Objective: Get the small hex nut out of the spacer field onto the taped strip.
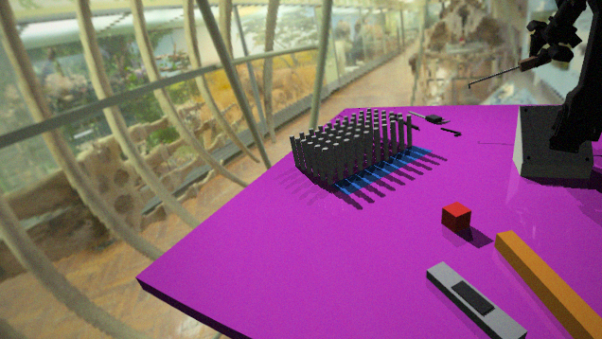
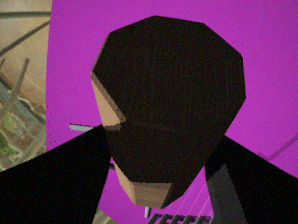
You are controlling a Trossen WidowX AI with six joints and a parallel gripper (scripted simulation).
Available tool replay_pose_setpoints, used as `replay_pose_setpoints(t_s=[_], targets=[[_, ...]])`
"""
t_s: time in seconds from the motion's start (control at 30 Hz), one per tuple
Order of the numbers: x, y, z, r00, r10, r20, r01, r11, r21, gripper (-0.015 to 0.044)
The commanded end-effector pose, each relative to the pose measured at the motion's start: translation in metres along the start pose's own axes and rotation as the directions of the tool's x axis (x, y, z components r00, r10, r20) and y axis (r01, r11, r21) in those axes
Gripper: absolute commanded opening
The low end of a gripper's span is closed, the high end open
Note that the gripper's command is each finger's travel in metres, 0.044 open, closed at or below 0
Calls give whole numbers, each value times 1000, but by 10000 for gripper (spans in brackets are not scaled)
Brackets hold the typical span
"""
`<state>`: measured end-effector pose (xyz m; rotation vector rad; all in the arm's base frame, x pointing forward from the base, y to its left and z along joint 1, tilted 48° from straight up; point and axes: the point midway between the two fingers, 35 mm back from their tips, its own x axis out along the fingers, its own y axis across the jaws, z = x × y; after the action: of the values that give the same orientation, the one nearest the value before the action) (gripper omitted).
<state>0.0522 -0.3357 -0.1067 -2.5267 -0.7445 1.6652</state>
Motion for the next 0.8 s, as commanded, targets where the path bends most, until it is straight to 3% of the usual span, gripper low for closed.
replay_pose_setpoints(t_s=[0.0,0.57,0.77], targets=[[1,-1,13,1000,1,-11,0,993,116,0],[20,-16,71,996,-5,-85,58,767,639,0],[22,-18,76,996,-5,-92,66,734,675,0]])
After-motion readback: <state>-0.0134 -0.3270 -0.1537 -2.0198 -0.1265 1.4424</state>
